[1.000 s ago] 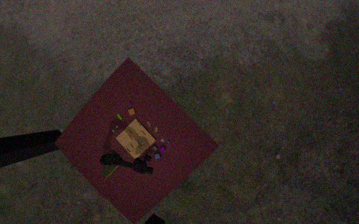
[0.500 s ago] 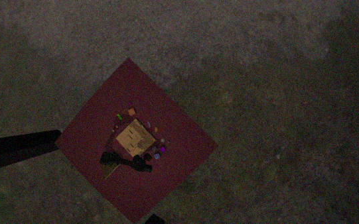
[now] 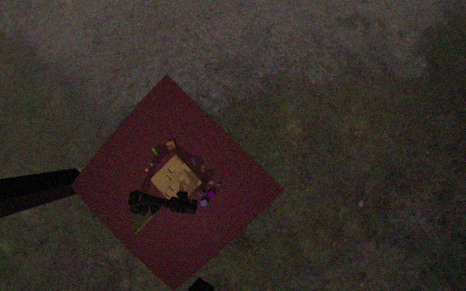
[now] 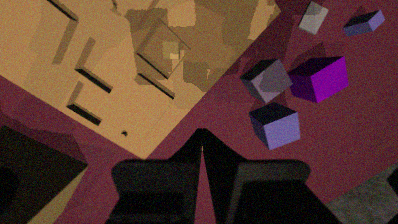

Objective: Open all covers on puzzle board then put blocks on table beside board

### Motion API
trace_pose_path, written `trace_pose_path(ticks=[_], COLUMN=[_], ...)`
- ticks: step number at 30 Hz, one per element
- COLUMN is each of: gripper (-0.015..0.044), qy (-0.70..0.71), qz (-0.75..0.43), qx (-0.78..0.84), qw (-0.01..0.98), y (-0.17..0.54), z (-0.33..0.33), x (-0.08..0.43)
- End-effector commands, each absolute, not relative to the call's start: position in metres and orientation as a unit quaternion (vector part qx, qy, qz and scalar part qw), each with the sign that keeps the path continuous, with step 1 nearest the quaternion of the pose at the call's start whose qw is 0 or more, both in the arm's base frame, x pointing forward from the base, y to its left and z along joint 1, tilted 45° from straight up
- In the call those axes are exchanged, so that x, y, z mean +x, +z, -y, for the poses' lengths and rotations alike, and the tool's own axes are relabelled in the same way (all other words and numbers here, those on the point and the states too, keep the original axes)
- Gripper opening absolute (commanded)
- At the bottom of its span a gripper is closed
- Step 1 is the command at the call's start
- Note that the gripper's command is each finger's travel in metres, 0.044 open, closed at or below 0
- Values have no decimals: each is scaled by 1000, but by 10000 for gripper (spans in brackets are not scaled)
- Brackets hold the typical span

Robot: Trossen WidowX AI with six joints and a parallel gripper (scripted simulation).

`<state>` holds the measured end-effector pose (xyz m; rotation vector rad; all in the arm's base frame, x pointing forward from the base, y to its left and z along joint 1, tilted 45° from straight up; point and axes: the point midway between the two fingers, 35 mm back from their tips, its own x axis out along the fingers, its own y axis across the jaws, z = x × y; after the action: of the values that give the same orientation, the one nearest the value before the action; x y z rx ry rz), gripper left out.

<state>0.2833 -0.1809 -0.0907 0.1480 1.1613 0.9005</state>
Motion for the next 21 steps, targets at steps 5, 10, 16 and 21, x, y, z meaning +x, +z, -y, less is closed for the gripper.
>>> trace_pose_path(ticks=[5,10,16,21], gripper=[0,0,0,0], qy=[159,16,-85,-85], qz=[-648,-667,-662,-662], qx=[369,503,582,582], qw=[647,549,464,464], y=[-61,-48,-38,-38], z=[154,139,128,128], x=[309,320,328,328])
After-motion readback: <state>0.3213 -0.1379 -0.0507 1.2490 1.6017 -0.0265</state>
